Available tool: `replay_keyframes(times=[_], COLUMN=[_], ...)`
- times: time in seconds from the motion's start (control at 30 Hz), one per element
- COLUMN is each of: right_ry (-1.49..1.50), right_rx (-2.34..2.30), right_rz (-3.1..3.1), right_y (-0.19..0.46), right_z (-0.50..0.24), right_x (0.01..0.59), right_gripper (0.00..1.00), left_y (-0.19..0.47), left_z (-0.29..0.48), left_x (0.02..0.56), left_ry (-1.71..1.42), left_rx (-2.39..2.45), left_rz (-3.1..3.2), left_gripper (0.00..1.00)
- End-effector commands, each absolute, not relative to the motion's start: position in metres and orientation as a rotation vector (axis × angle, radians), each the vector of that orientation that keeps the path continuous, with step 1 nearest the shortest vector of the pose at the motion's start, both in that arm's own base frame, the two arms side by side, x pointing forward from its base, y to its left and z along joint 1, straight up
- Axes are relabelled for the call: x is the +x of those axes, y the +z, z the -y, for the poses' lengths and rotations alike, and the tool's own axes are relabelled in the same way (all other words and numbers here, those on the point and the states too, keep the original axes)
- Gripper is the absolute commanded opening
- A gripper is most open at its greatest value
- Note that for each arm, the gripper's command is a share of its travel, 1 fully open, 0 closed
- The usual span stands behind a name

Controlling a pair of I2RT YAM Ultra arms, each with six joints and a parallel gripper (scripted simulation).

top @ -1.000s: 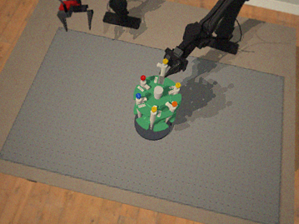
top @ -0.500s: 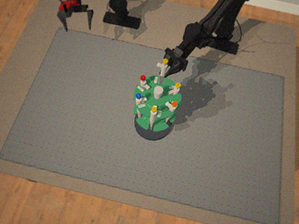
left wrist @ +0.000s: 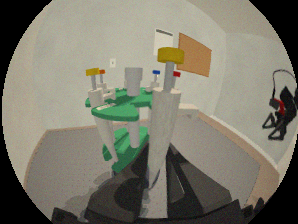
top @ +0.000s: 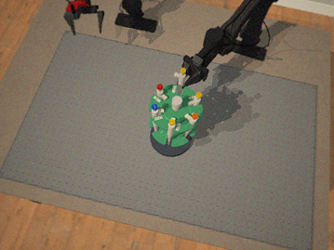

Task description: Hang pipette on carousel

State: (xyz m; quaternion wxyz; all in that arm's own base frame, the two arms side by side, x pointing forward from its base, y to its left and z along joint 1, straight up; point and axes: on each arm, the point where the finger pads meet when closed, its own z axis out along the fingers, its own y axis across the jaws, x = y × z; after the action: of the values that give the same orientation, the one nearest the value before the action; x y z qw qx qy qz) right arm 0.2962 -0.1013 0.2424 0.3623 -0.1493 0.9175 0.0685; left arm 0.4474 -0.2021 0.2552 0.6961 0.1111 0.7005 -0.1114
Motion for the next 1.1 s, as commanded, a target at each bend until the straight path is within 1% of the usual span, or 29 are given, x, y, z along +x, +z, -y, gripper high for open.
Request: replay_keyframes(times=[0.0,0.03,1.07], right_ry=[0.156,0.156,0.156], right_rx=[-0.402,-0.402,-0.402], right_rz=[-2.321,-2.321,-2.321], right_y=[0.253,0.253,0.253], right_z=[0.103,0.103,0.103], right_x=[0.3,0.3,0.3], right_gripper=[1.0,1.0,1.0], left_y=[0.279,0.296,0.296], left_z=[0.199,0.196,0.196], left_x=[0.454,0.449,0.449], left_ry=[-0.262,-0.269,-0.269], left_rx=[0.218,0.207,0.207], left_rz=[-1.496,-1.461,-1.461], left_gripper=[0.12,0.12,0.12])
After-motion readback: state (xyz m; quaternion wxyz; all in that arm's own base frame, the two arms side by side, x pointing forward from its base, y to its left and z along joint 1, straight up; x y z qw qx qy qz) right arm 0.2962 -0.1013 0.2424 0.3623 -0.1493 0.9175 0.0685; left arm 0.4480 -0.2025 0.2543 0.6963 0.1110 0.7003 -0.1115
